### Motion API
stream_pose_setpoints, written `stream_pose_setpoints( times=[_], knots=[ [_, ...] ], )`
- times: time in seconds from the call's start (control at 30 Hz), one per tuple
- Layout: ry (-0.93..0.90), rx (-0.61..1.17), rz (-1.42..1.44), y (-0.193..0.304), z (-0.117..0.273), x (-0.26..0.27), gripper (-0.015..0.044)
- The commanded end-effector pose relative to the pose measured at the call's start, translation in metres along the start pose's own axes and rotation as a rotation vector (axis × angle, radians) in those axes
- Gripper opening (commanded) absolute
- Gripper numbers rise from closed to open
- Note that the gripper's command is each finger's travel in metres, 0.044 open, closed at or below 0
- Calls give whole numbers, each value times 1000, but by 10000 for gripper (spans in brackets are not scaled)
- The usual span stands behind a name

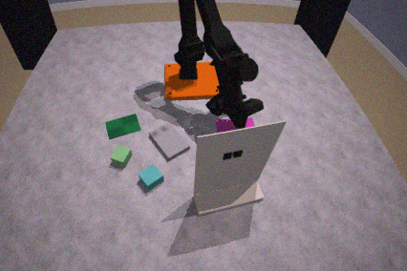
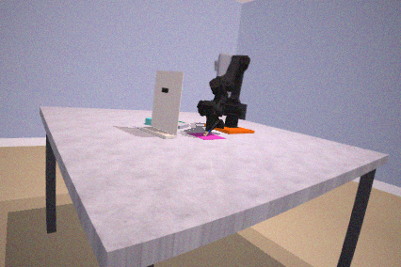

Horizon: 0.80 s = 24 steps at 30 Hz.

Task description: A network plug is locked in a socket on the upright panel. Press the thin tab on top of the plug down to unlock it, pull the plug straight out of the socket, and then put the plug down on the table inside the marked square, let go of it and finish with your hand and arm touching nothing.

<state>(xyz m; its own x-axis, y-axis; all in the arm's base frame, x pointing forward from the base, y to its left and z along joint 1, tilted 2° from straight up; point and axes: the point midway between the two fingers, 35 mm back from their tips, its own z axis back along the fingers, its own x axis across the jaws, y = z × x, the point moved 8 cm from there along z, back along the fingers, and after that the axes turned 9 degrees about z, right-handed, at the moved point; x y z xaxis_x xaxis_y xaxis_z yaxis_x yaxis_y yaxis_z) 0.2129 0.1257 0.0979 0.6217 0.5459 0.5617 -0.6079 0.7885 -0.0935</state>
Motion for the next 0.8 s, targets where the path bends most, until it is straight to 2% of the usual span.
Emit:
stream_pose_setpoints(
  times=[0.0,0.77],
  knots=[
    [0,0,0,0,0,0,156],
    [3,-1,-2,-1,17,1,156]
  ],
)
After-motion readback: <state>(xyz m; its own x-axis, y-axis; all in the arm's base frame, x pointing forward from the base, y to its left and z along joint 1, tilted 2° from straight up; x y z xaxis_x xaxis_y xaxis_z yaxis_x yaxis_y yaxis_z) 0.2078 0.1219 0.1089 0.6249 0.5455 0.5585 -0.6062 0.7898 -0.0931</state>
